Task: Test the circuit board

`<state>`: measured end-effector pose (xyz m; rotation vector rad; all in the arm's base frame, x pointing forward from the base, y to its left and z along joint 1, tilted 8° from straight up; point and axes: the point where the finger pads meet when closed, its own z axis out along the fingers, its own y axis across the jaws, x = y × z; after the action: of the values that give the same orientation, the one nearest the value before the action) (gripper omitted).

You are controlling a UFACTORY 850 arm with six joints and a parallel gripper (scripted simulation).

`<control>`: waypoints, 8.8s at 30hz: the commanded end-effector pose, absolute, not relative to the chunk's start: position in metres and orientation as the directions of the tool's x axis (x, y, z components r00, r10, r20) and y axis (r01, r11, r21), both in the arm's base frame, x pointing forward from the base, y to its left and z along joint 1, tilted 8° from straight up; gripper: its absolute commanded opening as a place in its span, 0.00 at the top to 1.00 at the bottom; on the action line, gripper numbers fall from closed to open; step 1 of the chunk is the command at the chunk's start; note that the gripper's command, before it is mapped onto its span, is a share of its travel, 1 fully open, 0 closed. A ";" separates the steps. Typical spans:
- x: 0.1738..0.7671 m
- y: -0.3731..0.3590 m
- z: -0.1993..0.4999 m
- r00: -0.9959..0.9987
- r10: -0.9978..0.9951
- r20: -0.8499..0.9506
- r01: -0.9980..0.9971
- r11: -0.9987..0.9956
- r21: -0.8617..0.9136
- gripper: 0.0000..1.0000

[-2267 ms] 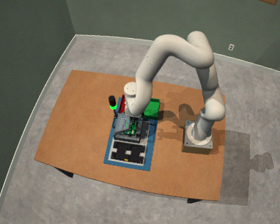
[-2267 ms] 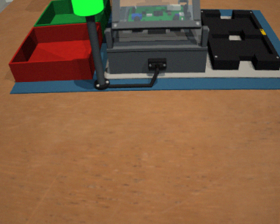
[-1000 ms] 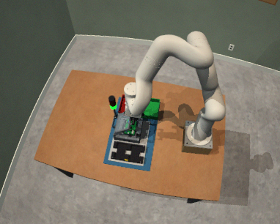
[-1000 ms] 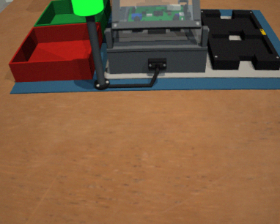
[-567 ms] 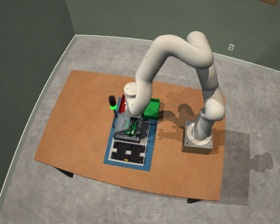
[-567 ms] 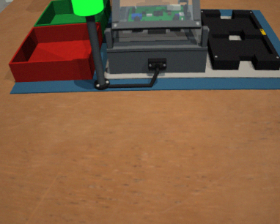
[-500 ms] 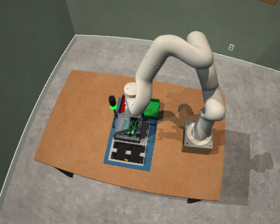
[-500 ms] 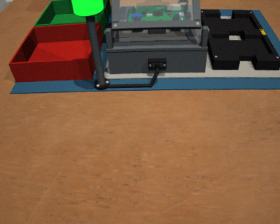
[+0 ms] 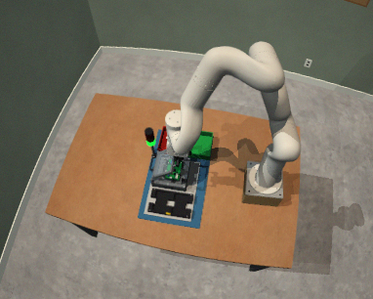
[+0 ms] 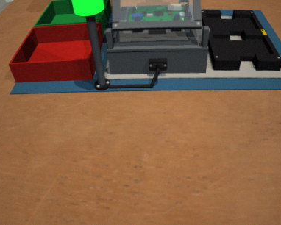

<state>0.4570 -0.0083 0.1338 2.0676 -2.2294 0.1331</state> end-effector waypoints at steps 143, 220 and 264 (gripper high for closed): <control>0.509 -0.007 0.172 -0.075 -0.989 0.131 -0.997 0.075 0.001 1.00; 0.571 -0.009 0.192 -0.075 -0.989 0.131 -0.997 0.075 0.001 0.72; 0.570 -0.009 0.190 -0.075 -0.989 0.131 -0.997 0.075 0.001 0.72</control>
<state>0.5696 -0.0094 0.1893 2.0675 -2.2293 0.1329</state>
